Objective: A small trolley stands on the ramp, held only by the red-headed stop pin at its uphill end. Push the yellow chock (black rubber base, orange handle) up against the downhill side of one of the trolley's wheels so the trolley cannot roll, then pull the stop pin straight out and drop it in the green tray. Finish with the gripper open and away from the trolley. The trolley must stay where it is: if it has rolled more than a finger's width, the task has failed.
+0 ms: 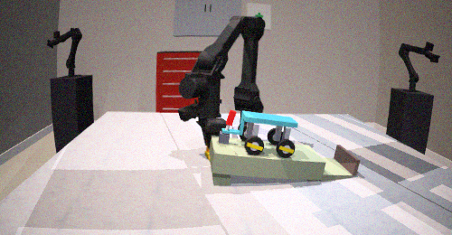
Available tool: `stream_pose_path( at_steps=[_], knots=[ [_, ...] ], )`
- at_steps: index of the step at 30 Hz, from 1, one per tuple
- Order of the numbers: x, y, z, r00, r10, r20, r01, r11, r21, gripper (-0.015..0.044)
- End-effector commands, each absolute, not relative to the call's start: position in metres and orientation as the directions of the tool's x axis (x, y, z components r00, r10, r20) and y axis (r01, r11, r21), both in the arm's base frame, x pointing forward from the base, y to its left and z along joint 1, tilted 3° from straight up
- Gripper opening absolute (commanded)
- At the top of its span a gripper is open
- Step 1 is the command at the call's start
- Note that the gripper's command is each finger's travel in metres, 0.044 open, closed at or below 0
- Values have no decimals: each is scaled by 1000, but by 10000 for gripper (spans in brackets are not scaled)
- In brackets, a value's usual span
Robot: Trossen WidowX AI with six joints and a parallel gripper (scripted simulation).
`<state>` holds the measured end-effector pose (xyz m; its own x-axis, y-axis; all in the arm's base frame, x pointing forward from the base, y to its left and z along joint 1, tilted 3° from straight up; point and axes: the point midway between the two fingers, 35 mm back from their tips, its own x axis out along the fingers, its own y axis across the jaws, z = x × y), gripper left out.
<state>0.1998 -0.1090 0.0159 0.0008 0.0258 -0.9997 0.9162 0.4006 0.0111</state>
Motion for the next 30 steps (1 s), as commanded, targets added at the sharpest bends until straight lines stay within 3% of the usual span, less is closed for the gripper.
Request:
stream_pose_path(
  at_steps=[1, 10, 30],
  knots=[
    [200, -109, 16, 1, 26, -1000, 916, 401, 11, 85],
    [200, -109, 17, 1, 26, -1000, 916, 400, 11, 0],
    [195, -110, 85, -4, 32, -999, 919, 395, 9, 0]
  ],
)
